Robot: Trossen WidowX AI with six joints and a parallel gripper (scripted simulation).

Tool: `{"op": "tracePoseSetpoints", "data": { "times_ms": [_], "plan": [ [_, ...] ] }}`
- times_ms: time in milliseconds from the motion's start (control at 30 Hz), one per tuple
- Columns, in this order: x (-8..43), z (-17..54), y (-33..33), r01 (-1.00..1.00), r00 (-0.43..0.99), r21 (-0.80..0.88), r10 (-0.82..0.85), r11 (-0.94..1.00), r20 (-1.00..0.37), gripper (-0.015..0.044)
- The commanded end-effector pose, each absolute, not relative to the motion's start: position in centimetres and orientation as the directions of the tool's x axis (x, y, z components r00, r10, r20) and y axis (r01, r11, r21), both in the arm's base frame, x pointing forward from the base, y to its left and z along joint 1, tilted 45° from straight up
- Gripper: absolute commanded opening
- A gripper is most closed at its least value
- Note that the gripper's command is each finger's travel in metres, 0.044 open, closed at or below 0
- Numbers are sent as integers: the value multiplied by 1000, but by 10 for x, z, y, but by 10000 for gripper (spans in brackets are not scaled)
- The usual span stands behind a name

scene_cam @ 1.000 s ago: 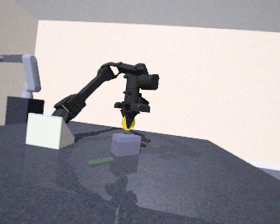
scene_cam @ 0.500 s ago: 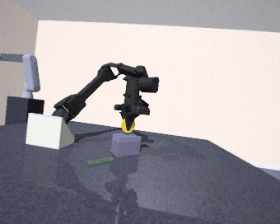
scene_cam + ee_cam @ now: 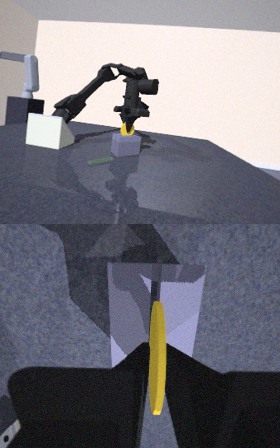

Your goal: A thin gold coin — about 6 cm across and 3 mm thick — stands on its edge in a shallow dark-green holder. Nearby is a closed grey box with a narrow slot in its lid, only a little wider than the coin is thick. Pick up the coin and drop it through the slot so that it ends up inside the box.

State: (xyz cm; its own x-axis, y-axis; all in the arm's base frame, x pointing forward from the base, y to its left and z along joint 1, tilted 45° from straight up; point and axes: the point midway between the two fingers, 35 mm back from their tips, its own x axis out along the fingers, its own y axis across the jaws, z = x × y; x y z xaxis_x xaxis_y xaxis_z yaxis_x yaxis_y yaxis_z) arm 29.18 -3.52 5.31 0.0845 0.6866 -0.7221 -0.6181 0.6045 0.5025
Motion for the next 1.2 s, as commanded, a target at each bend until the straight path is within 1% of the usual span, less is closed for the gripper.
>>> {"op": "tracePoseSetpoints", "data": {
  "times_ms": [0,67,367,633,700,733,1167],
  "plan": [
    [292,53,-35,-619,85,501,686,604,-722,105],
    [292,53,-35,-619,85,501,686,604,-722,157],
    [292,53,-35,-619,85,501,686,604,-722,161],
    [290,68,-49,-618,85,502,686,605,-723,371],
    [287,81,-62,-616,83,505,688,604,-721,423],
    [285,90,-69,-616,83,507,689,603,-720,440],
    [283,98,-75,-615,82,509,691,602,-718,440]
  ]
}}
